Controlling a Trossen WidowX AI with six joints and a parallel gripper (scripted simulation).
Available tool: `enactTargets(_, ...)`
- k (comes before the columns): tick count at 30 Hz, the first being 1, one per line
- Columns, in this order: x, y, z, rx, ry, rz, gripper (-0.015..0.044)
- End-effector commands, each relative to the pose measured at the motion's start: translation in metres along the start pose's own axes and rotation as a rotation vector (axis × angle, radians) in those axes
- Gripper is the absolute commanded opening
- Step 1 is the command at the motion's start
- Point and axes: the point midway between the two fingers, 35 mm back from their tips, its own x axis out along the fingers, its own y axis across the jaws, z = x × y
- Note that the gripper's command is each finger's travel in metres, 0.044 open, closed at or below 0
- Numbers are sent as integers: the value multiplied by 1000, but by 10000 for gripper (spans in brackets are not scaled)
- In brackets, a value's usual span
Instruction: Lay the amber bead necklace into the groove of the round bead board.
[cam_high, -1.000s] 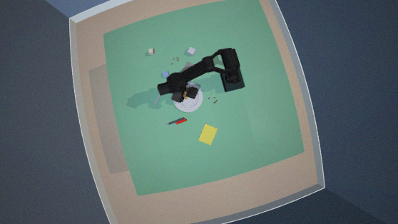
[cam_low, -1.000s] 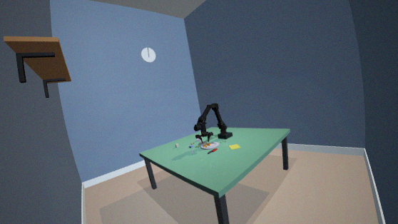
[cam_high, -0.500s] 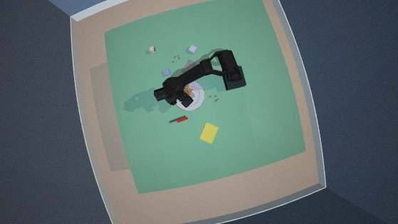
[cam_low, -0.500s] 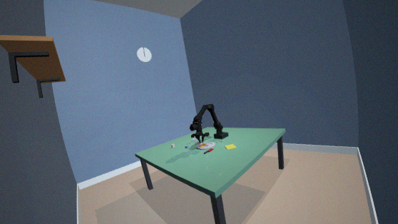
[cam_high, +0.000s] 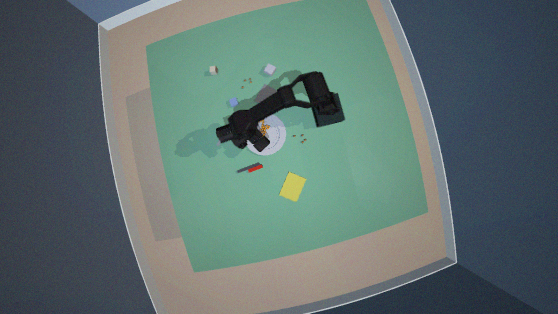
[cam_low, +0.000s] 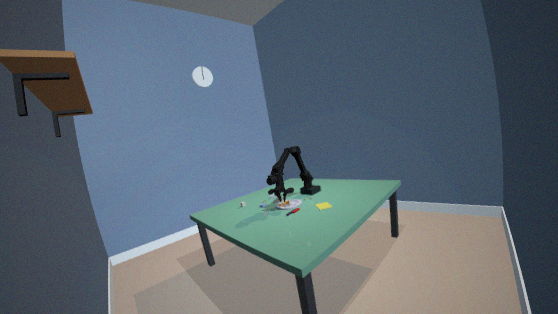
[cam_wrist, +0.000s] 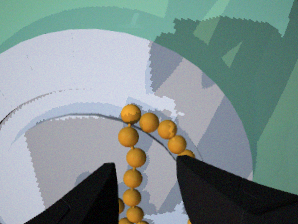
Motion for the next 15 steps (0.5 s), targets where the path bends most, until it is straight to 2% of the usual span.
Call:
enactTargets(1,9,1,-3,3,12,7,120)
enactTargets(15,27,3,-5,7,20,13,120)
